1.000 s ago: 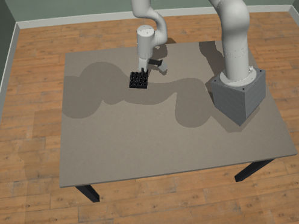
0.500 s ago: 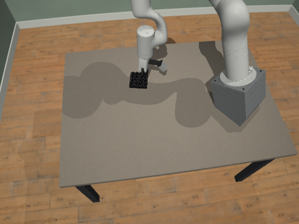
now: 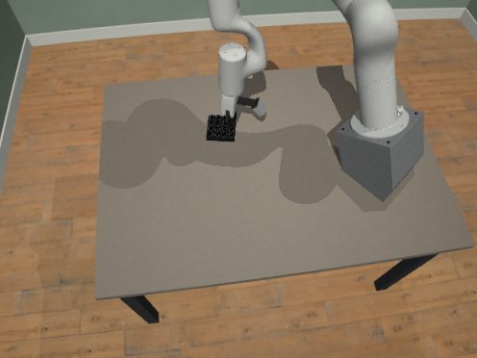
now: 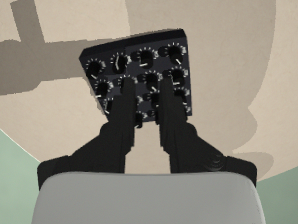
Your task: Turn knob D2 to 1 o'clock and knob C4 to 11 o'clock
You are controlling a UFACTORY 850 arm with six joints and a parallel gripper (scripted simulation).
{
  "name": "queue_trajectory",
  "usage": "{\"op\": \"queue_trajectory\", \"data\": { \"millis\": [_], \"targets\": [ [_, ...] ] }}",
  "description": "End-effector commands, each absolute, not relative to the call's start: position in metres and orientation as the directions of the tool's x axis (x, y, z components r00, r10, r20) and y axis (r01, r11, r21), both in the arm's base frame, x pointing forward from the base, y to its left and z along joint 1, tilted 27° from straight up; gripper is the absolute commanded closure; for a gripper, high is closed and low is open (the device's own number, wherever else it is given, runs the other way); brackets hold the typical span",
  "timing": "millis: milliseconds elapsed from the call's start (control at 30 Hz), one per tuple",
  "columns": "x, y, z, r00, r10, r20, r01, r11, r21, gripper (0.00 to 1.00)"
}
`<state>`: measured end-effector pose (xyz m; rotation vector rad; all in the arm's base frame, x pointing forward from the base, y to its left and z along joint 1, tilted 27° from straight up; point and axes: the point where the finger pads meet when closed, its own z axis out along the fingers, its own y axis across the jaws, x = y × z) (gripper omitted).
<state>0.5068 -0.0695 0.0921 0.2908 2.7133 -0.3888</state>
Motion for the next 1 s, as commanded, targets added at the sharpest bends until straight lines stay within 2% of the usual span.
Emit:
{"op": "queue_trajectory", "data": {
  "millis": [0, 967],
  "targets": [
    [0.509, -0.071, 0.088, -0.905, 0.147, -0.4, 0.253, 0.94, -0.227, 0.81],
    [0.517, -0.08, 0.062, -0.905, 0.147, -0.4, 0.253, 0.94, -0.227, 0.81]
  ]
}}
